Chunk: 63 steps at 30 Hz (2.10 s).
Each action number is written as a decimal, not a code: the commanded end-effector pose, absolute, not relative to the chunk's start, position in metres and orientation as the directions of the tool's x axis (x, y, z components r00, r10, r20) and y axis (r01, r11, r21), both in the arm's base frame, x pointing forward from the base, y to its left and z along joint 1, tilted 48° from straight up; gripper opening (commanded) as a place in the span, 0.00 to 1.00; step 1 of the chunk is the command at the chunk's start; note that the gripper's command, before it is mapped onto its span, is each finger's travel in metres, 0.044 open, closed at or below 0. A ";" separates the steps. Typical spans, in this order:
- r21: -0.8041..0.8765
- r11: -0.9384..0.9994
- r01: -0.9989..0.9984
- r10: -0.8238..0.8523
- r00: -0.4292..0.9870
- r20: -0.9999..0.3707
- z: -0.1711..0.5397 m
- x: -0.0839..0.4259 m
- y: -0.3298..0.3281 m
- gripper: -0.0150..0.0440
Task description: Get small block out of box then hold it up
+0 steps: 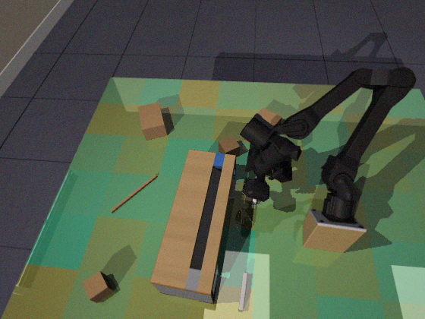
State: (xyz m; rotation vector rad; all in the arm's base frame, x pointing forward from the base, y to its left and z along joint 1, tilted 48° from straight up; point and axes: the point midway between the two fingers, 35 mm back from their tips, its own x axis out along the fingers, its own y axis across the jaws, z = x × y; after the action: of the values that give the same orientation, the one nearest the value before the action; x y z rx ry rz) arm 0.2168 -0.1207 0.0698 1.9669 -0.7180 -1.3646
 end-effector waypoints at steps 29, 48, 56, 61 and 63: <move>0.737 -0.666 -0.113 -0.728 0.311 -0.611 0.041 0.217 -0.151 0.74; 0.742 -0.660 -0.115 -0.733 0.315 -0.603 0.029 0.213 -0.167 0.51; 0.743 -0.662 -0.103 -0.728 0.326 -0.603 0.030 0.216 -0.164 0.29; 0.741 -0.667 -0.078 -0.715 0.348 -0.607 0.036 0.223 -0.154 0.25; 0.739 -0.668 -0.081 -0.715 0.345 -0.608 0.038 0.223 -0.151 0.25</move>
State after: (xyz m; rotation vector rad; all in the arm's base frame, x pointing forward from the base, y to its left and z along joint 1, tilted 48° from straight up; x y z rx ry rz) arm 0.2190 -0.1550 0.0317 1.9918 -0.6841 -1.3548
